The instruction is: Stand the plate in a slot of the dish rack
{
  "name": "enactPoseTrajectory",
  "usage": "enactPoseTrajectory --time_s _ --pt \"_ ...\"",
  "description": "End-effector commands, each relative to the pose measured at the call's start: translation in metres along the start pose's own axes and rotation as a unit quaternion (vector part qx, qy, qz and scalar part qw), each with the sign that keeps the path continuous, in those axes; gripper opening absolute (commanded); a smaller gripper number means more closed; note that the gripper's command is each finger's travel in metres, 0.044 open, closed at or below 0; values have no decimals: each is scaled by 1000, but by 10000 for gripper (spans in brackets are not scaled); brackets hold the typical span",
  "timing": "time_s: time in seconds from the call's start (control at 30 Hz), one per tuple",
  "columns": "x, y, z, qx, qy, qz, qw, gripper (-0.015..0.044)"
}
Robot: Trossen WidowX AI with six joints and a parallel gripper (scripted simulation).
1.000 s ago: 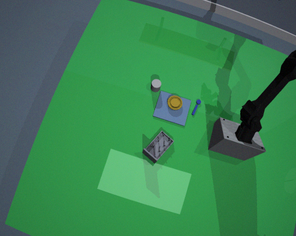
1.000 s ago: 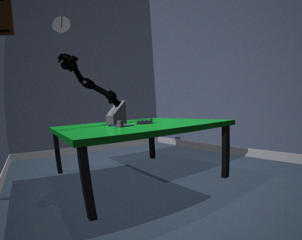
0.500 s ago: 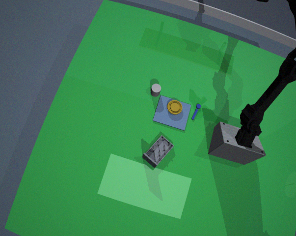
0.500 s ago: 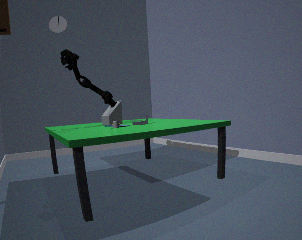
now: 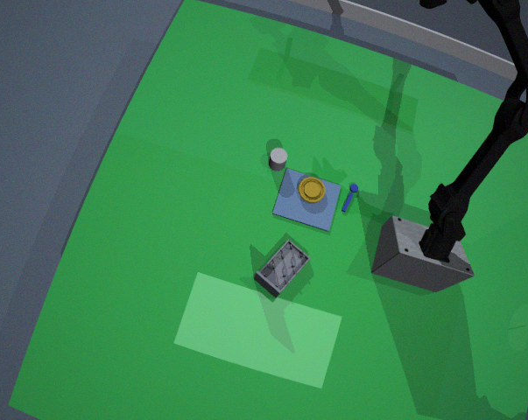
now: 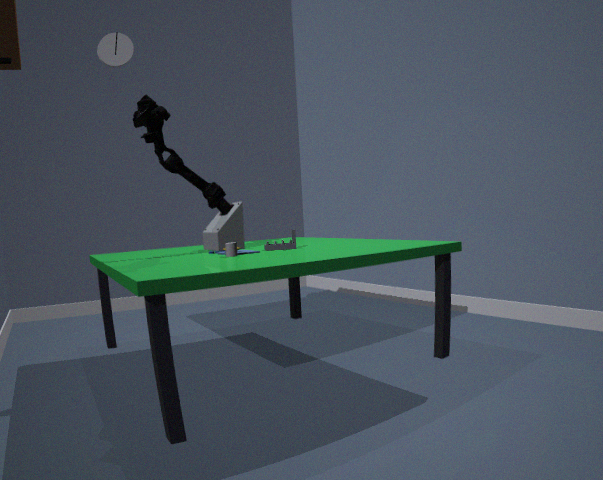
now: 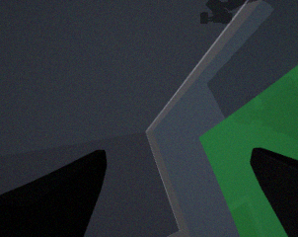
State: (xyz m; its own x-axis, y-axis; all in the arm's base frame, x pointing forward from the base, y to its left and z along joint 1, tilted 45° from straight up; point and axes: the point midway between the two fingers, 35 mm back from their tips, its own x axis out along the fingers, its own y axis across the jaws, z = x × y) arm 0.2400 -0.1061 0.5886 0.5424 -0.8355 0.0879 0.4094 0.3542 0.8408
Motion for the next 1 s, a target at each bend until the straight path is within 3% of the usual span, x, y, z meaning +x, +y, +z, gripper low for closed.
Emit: enactPoseTrajectory --time_s 0.0,0.47,0.97 --pt "14 -8 -36 -68 15 -13 997 400" --pt "52 -60 -137 -289 74 -61 953 400" --pt "80 -151 -226 -498 158 -110 846 400"
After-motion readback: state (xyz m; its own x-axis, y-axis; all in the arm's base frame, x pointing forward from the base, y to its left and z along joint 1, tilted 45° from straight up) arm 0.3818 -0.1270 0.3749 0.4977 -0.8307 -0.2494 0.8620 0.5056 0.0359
